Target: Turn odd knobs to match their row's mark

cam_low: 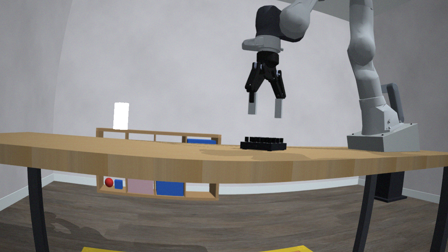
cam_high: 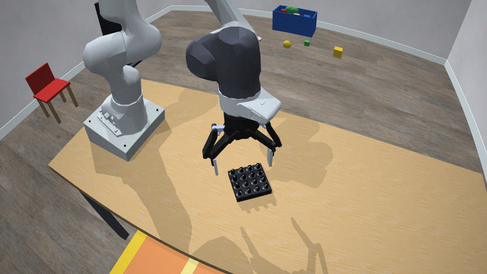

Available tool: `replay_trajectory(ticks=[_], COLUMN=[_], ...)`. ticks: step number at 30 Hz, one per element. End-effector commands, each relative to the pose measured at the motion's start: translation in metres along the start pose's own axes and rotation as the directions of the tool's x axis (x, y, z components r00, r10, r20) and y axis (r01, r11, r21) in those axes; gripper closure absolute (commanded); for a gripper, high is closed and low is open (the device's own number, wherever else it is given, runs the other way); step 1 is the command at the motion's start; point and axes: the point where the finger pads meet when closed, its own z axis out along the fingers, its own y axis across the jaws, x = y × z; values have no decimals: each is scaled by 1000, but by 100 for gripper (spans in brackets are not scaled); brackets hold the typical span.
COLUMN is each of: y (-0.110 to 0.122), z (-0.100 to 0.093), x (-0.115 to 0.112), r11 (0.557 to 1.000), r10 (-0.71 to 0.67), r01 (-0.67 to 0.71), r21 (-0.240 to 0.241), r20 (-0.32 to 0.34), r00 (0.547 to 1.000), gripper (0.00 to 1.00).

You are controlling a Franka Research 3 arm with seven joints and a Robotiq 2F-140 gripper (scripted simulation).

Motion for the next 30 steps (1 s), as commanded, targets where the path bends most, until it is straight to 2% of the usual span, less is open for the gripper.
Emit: replay_trajectory(ticks=[1,11,26,28,30], y=[-2,-7,-18,-18,-20], z=[-1,-2,-3,-3,-3], x=[-2,-3,-7,-7,-8], r11=[988,962,865,865,836], r10=[155,272,501,501,548], r01=[-155,-272,-501,-501,-548], r21=[-13,-12,-10,-10,-10], r20=[-4,-5,-6,-6,-6], r00=[988,962,865,865,836], gripper=[0,0,0,0,0])
